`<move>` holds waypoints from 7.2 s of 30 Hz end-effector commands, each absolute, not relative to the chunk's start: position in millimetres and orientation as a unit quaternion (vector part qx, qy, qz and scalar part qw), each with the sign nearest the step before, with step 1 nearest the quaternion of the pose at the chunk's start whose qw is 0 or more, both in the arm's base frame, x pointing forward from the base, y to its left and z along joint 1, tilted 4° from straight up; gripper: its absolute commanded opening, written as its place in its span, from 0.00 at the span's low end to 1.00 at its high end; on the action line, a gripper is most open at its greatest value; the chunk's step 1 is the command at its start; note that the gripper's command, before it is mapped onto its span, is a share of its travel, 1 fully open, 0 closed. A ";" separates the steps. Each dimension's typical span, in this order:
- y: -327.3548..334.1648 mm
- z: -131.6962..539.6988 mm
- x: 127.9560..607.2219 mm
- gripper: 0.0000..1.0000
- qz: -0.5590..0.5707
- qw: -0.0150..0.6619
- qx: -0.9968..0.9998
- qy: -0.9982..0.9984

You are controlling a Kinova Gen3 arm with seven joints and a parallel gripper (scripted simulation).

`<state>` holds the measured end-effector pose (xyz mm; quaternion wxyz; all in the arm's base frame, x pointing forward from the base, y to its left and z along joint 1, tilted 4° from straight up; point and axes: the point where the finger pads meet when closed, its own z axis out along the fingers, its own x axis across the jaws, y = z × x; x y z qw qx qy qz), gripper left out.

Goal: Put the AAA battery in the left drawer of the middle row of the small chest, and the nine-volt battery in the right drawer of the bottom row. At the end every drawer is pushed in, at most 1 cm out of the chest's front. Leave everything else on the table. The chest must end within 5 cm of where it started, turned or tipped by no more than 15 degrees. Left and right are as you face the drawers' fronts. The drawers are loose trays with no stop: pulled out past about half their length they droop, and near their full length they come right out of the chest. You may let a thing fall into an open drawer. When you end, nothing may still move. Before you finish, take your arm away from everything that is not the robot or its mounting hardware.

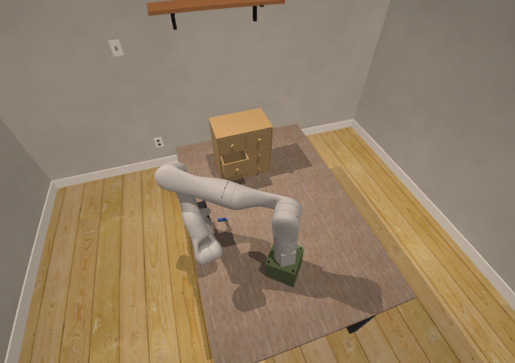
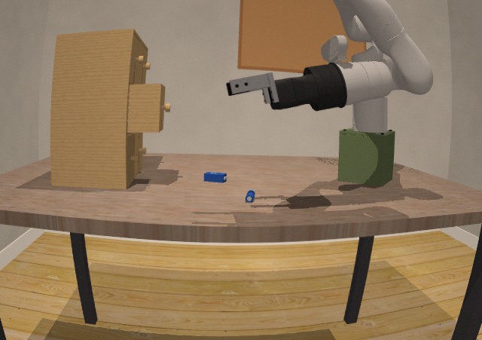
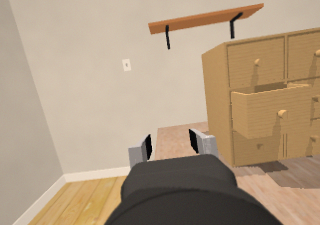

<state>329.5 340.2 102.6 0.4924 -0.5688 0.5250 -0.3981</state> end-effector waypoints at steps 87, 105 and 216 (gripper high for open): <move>330.7 88.4 333.9 0.00 -0.418 0.510 -0.557 0.505; 311.7 85.9 342.1 0.00 -0.418 0.510 -0.557 0.505; 123.9 62.0 423.8 0.00 -0.418 0.510 -0.557 0.505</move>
